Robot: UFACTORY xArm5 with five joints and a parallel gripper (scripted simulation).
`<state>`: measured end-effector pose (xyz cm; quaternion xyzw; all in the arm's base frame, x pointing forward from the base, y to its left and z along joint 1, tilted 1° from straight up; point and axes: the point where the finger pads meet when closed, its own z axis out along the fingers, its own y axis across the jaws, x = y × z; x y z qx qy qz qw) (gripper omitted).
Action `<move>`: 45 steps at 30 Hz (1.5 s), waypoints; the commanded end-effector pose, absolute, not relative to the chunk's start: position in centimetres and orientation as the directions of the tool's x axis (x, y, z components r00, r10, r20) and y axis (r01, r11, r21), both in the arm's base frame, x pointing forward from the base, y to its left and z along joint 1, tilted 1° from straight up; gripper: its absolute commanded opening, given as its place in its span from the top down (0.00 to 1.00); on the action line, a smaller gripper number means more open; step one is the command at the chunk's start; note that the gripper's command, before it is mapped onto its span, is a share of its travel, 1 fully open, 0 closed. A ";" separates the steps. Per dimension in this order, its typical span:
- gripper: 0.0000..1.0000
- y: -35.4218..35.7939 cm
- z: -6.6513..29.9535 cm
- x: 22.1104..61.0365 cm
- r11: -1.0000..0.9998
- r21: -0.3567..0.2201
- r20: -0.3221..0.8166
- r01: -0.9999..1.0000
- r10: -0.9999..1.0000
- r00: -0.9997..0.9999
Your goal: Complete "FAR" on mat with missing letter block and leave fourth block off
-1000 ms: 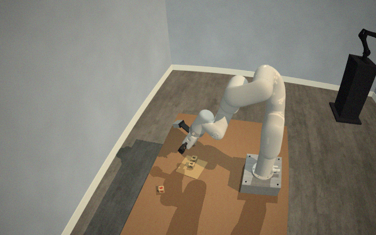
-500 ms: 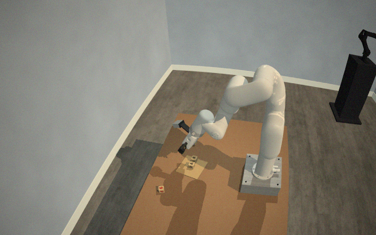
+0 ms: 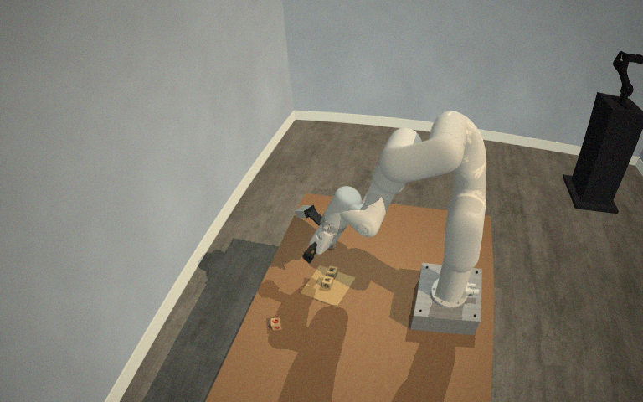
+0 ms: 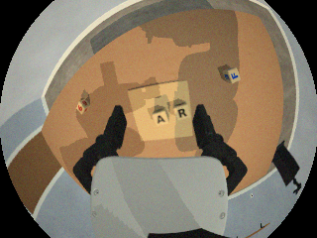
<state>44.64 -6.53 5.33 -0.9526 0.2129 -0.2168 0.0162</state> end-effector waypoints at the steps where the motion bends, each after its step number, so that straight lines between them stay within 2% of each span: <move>1: 0.00 -6.8 5.0 45.1 -0.876 -0.138 0.366 -0.462 -0.478 0.798; 8: 0.00 -7.6 3.9 45.7 -0.762 -0.153 0.252 -0.630 -0.646 0.721; 17: 0.00 -8.3 3.1 46.0 -0.629 -0.133 0.154 -0.766 -0.776 0.611; 18: 0.00 -8.6 2.9 46.1 -0.570 -0.117 0.118 -0.813 -0.821 0.559; 23: 0.00 -9.0 2.6 46.2 -0.480 -0.087 0.072 -0.873 -0.877 0.476; 32: 0.00 -9.8 2.1 46.1 -0.262 0.007 -0.004 -0.965 -0.965 0.262; 34: 0.00 -9.8 2.1 46.1 -0.262 0.007 -0.004 -0.965 -0.965 0.262; 35: 0.00 -10.0 2.1 46.0 -0.191 0.042 -0.018 -0.981 -0.982 0.190; 45: 0.00 -10.8 2.1 45.7 0.040 0.164 -0.031 -0.986 -0.998 -0.045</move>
